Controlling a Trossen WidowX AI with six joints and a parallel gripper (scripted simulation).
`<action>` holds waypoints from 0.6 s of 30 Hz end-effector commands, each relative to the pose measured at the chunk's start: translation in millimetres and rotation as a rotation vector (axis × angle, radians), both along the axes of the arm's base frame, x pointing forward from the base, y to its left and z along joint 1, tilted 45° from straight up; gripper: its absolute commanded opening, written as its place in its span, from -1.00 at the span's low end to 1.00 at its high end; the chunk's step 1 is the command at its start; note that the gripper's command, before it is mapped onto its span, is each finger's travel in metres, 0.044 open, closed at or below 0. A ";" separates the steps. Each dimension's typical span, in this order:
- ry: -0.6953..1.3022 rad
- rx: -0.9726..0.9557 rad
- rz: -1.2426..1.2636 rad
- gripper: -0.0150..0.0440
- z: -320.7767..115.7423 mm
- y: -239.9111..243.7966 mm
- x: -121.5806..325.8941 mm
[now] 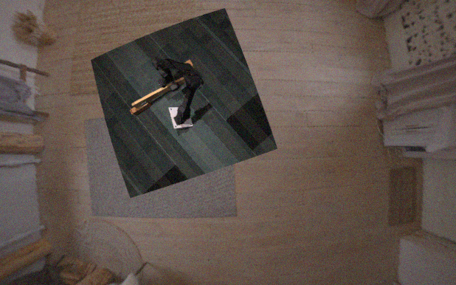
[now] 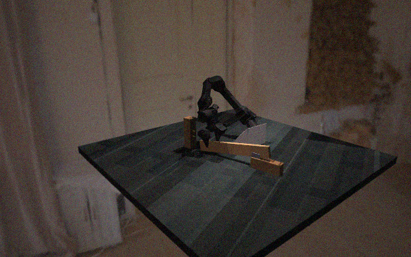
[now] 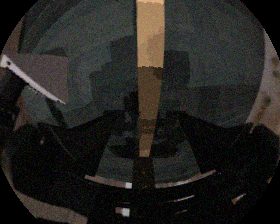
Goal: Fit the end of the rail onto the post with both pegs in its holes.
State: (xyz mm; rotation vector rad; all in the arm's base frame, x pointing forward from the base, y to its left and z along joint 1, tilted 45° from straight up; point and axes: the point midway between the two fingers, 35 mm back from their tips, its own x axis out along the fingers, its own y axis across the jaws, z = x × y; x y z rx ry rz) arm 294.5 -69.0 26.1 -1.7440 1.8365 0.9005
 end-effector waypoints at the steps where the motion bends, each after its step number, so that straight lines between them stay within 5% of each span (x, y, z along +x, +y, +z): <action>1: 0.005 -0.004 0.005 1.00 -4.7 -4.9 -1.3; 18: 0.006 -0.008 0.004 0.91 -19.8 -21.2 -5.7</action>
